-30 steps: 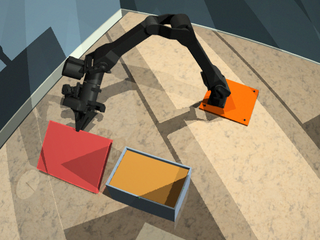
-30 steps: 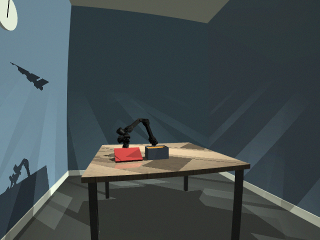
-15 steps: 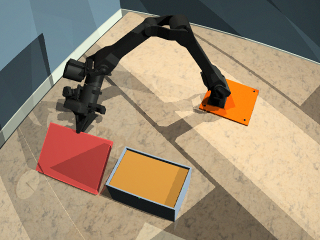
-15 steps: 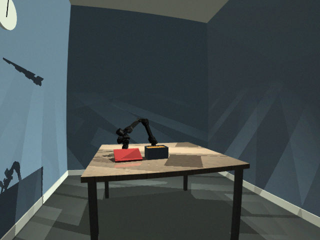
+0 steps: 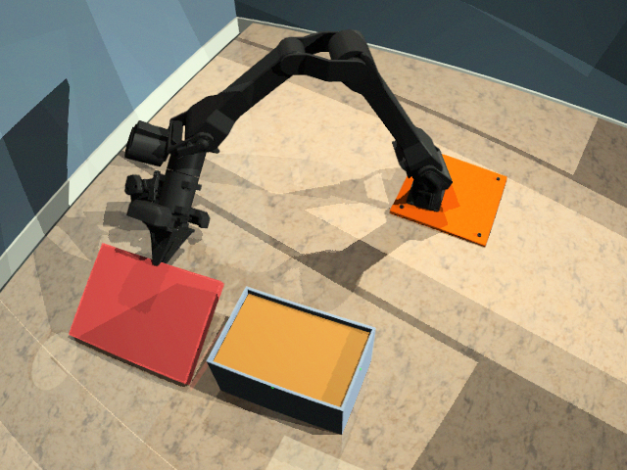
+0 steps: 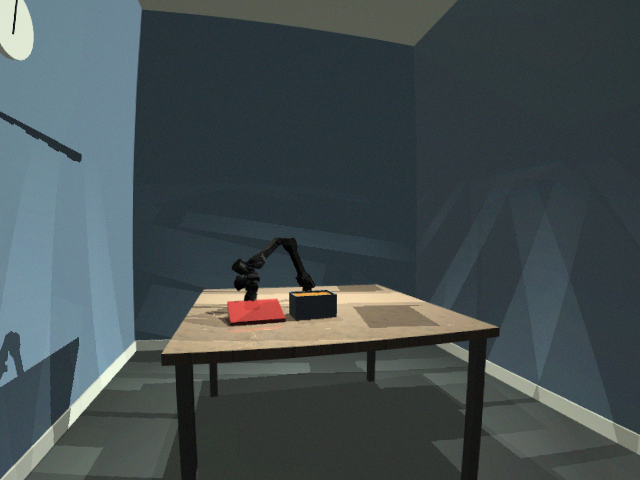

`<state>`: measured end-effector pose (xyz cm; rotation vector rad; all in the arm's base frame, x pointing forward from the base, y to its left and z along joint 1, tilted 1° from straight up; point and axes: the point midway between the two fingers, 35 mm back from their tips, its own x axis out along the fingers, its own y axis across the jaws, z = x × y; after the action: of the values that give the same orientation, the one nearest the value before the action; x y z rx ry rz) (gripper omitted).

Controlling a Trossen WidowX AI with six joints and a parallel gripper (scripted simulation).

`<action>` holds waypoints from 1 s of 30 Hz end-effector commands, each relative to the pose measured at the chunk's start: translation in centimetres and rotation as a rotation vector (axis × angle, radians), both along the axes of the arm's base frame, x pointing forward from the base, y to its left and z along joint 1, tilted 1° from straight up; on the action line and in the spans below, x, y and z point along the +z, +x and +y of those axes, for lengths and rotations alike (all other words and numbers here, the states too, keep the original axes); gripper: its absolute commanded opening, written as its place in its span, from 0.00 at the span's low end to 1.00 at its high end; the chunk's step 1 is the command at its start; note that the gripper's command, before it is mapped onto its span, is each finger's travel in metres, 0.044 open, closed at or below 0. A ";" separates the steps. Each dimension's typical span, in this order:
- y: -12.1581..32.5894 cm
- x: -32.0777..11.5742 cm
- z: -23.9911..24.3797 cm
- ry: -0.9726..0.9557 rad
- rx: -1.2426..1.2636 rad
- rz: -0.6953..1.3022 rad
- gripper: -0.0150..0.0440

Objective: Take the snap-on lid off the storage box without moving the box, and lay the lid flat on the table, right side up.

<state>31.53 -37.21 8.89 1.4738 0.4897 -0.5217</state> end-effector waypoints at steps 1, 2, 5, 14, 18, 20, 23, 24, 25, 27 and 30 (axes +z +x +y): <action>0.1 0.3 -0.1 0.017 -0.001 0.016 0.39; 0.1 0.3 -0.1 0.021 -0.001 0.020 0.43; 0.1 0.3 -0.1 0.021 -0.001 0.020 0.57; -0.6 0.2 0.0 0.021 -0.001 0.021 0.90; -1.4 0.2 0.1 0.021 -0.001 0.022 1.00; -1.8 0.2 0.1 0.021 -0.001 0.022 1.00; -2.4 0.1 0.1 0.021 -0.001 0.023 1.00; -2.6 0.1 0.1 0.021 -0.001 0.023 1.00; -2.8 0.1 0.1 0.021 -0.001 0.023 1.00; -3.2 0.1 0.1 0.021 -0.001 0.024 1.00; -3.8 0.1 0.1 0.021 -0.001 0.024 1.00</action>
<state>28.50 -37.37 9.18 1.4873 0.5086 -0.5416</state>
